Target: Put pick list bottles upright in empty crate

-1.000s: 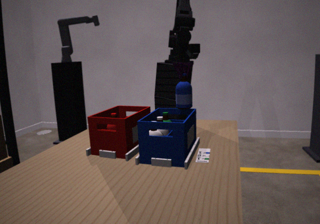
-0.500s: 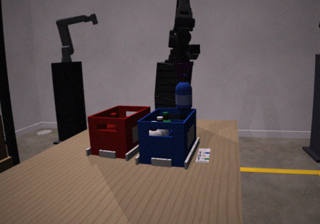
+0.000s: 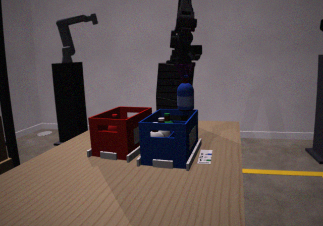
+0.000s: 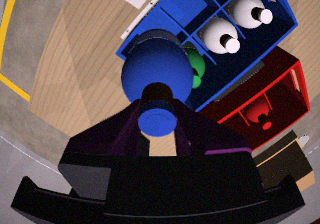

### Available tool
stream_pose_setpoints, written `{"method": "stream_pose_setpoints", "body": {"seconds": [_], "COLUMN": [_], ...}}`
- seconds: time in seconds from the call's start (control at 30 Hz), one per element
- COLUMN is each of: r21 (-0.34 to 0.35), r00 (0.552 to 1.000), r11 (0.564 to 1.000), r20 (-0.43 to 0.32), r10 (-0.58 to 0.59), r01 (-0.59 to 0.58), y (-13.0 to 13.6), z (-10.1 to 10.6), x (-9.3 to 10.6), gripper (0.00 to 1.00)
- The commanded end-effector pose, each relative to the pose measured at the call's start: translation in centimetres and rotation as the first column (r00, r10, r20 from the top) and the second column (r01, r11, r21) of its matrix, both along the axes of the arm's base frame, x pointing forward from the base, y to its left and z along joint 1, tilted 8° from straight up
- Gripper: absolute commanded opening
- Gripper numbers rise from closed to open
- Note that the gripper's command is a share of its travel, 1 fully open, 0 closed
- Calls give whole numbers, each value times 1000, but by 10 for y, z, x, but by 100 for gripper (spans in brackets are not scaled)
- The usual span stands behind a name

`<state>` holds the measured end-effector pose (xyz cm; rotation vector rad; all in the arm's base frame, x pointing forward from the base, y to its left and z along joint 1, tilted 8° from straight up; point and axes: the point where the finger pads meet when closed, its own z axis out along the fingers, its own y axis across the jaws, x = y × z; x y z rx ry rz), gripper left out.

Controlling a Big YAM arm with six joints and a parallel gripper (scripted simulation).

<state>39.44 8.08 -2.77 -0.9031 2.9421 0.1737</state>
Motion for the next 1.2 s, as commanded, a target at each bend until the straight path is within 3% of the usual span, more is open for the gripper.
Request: {"method": "stream_pose_setpoints", "body": {"seconds": [0.0,1.17], "r21": [10,10], "r00": [997,997], "r11": [1000,1000], "r20": [82,82], "r10": [-6,-6], "r01": [5,6], "y": [-3,-3], "z": [33,36], "x": [37,39], "gripper": [0,0]}}
